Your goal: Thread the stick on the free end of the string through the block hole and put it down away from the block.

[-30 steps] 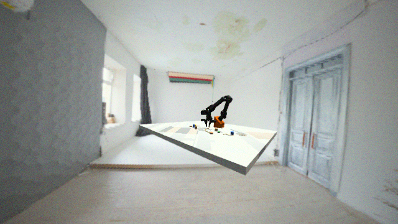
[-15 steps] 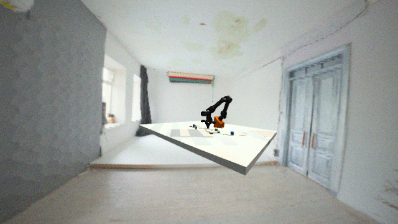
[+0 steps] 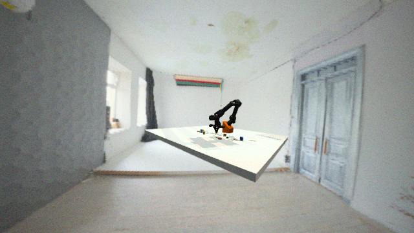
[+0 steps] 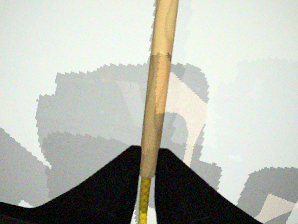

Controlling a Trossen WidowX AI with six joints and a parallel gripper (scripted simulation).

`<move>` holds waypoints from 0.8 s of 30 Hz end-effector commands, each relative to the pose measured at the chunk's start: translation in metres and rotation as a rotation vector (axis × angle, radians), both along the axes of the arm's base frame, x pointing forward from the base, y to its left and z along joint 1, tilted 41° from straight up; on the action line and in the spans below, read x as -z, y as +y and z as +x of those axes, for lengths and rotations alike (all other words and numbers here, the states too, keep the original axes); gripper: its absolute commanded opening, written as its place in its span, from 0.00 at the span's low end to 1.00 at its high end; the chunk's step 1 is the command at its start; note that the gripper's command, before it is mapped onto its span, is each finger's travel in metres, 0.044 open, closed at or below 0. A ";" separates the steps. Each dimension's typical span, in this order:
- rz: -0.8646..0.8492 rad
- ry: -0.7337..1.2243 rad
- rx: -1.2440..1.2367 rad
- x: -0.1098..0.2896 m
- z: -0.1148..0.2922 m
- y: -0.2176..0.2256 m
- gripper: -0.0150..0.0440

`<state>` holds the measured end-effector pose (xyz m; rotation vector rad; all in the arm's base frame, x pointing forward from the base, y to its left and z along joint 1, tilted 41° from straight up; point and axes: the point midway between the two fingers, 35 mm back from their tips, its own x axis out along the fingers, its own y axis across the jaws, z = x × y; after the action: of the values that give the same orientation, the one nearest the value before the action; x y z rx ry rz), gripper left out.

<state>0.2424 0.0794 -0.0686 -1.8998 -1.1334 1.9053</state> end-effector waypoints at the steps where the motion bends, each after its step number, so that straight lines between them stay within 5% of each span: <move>1: -0.004 -0.008 -0.001 -0.003 0.003 -0.004 0.25; 24: -0.006 -0.008 0.000 -0.025 0.007 -0.023 0.25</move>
<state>0.2478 0.0594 -0.0463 -1.9020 -1.1301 1.9063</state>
